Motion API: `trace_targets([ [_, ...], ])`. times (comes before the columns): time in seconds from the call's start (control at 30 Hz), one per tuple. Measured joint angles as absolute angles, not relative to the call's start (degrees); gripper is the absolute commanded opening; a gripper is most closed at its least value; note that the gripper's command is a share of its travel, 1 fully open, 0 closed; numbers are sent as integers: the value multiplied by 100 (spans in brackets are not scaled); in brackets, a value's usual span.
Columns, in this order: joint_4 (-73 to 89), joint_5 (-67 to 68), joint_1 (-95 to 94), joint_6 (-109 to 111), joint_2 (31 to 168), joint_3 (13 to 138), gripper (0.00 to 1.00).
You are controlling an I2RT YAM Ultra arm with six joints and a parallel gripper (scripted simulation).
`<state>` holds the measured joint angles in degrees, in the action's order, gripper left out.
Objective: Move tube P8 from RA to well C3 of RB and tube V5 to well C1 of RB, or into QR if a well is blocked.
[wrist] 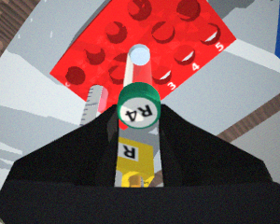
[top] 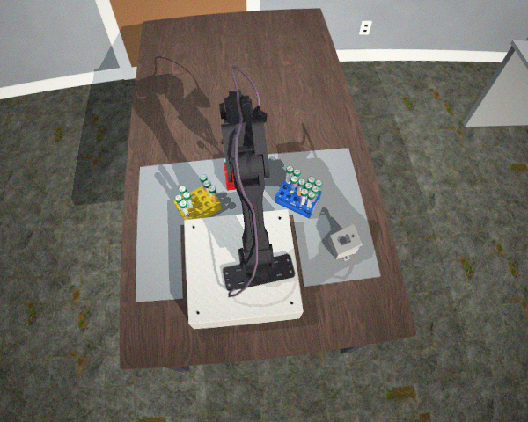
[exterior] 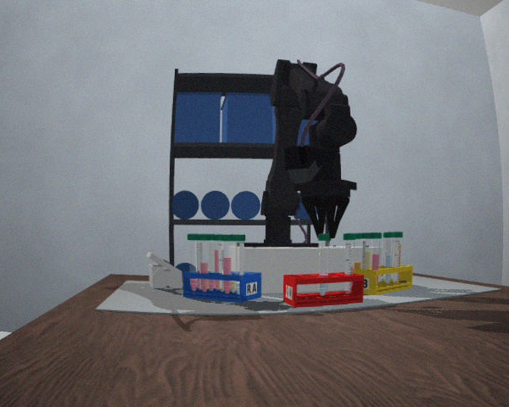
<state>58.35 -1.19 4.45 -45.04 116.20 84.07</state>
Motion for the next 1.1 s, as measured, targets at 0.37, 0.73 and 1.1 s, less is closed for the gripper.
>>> trace_targets([
  [0.37,5837,-119,445,-4504,11625,8403,30],
  [0.73,5837,-119,445,-4504,11622,8405,30],
  [1.1,6104,-119,445,-4504,11622,8619,30],
])
